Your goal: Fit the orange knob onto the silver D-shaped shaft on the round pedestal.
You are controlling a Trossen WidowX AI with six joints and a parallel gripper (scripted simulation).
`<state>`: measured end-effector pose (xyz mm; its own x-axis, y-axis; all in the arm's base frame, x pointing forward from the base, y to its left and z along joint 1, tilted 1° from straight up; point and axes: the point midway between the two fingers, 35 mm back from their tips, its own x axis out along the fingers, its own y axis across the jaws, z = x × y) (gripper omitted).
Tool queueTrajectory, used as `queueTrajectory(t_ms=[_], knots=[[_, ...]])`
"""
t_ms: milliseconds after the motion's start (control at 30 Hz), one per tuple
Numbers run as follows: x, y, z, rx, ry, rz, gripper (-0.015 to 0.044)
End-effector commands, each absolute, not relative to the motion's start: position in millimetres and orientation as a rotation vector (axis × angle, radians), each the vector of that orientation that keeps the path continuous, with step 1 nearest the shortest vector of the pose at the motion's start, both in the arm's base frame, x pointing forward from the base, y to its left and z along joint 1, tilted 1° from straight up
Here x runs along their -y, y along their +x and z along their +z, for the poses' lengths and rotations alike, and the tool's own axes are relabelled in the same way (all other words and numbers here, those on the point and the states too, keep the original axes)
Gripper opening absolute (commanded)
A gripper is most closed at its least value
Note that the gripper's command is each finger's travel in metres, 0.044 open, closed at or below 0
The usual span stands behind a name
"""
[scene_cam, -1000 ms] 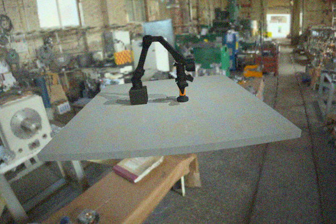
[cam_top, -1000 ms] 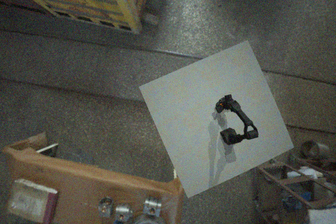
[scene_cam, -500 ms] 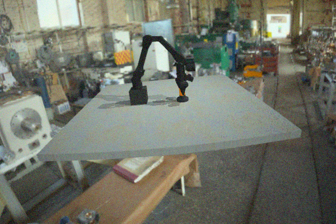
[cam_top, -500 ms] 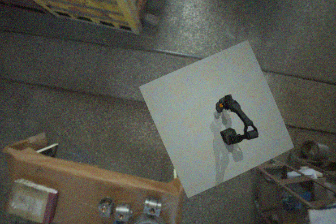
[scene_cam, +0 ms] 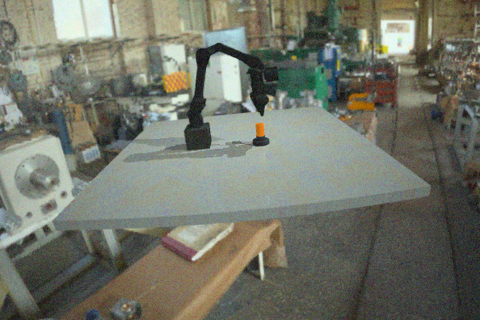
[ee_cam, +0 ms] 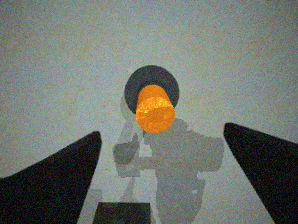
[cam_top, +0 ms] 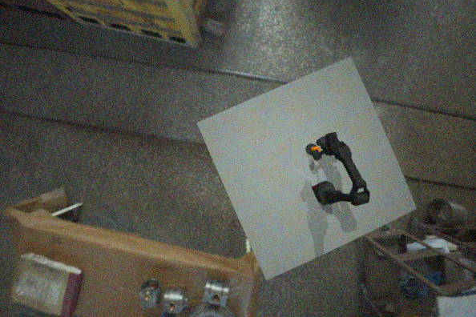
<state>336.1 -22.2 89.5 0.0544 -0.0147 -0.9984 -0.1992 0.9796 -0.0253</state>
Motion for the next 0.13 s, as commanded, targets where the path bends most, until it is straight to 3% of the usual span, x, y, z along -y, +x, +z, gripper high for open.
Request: queueTrajectory(t_ms=[0, 100], knots=[[22.1, 335.1, 86.8, -1.534, -0.168, 0.142, 0.044], [22.1, 335.1, 86.8, -1.534, -0.168, 0.142, 0.044]])
